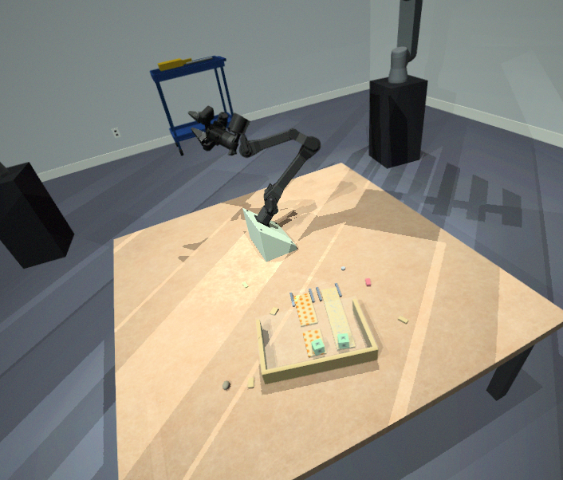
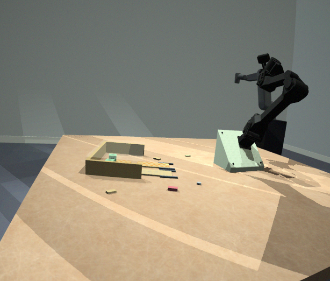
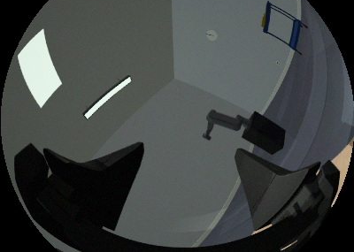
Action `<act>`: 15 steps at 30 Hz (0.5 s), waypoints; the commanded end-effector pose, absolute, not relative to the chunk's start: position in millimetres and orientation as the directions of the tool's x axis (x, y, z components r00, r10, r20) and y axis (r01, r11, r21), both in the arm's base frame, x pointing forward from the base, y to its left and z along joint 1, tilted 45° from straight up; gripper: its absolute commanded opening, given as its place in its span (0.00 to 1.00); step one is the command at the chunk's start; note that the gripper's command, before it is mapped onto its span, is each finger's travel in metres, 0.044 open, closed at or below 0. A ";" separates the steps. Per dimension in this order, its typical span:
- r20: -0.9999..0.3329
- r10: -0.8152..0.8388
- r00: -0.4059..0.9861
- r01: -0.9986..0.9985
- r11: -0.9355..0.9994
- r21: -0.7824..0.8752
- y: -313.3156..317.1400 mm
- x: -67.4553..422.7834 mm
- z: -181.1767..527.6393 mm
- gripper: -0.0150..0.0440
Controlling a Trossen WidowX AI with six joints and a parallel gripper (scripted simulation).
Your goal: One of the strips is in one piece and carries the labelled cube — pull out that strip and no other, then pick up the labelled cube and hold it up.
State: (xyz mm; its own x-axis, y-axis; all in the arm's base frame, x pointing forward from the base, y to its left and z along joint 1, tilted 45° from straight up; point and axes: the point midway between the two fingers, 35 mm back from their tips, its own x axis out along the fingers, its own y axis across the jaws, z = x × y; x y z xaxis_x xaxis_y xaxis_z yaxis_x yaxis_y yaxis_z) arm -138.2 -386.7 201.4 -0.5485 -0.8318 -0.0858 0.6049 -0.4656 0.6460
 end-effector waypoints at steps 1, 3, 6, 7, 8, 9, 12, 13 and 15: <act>-0.160 -0.924 -0.348 0.715 -0.372 0.591 -404.0 -77.5 179.9 0.93; -0.197 -0.952 -0.234 0.765 -0.305 0.568 -408.8 -43.6 169.9 0.93; -0.250 -0.967 -0.057 0.821 -0.187 0.539 -409.8 7.8 155.6 0.93; -0.266 -0.964 0.003 0.834 -0.144 0.532 -408.5 25.0 151.2 0.93; -0.282 -0.957 0.063 0.845 -0.100 0.526 -406.3 42.0 146.8 0.93; -0.298 -0.947 0.121 0.853 -0.054 0.520 -403.3 58.9 142.5 0.93; -0.344 -0.892 0.292 0.857 0.085 0.508 -389.1 108.3 129.9 0.93; -0.358 -0.867 0.346 0.853 0.132 0.505 -382.8 124.2 125.9 0.93; -0.385 -0.806 0.449 0.835 0.225 0.503 -367.8 154.9 118.1 0.93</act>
State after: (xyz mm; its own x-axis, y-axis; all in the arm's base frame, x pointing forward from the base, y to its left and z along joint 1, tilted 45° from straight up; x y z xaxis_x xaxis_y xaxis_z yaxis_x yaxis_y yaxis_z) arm 113.5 -388.6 131.9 0.3087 -0.8885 -0.3396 0.8530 0.1006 0.5121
